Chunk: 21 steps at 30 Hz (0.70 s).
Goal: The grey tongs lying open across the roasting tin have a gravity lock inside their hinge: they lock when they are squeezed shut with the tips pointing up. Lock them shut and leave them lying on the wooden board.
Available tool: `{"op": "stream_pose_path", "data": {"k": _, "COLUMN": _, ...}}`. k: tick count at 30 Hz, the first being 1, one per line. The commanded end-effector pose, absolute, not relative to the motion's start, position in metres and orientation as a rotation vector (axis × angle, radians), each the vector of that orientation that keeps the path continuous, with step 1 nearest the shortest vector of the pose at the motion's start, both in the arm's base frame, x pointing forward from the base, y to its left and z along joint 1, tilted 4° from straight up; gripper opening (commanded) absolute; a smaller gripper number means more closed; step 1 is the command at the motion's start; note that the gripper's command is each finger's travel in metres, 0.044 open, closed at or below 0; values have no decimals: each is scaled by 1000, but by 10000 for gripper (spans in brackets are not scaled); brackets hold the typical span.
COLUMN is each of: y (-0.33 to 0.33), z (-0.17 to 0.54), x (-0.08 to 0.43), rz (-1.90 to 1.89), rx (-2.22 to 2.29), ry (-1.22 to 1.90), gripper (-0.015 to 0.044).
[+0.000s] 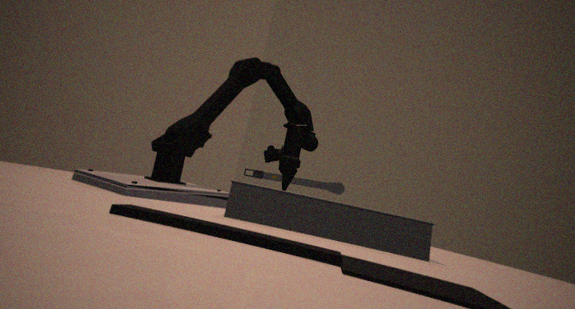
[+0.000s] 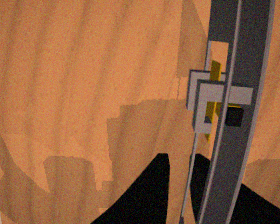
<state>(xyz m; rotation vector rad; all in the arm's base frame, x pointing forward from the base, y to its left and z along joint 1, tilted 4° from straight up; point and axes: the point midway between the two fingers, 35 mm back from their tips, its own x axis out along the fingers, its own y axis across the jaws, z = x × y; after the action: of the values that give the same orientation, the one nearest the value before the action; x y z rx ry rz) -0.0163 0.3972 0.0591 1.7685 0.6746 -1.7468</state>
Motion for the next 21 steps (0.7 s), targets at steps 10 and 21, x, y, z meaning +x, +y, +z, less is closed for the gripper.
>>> {"op": "stream_pose_path", "data": {"k": 10, "y": 392, "z": 37, "x": -16, "rz": -1748, "rx": 1760, "ry": 675, "gripper": -150}}
{"op": "stream_pose_path", "data": {"k": 21, "y": 392, "z": 35, "x": -16, "rz": -1747, "rx": 1767, "ry": 672, "gripper": -71}}
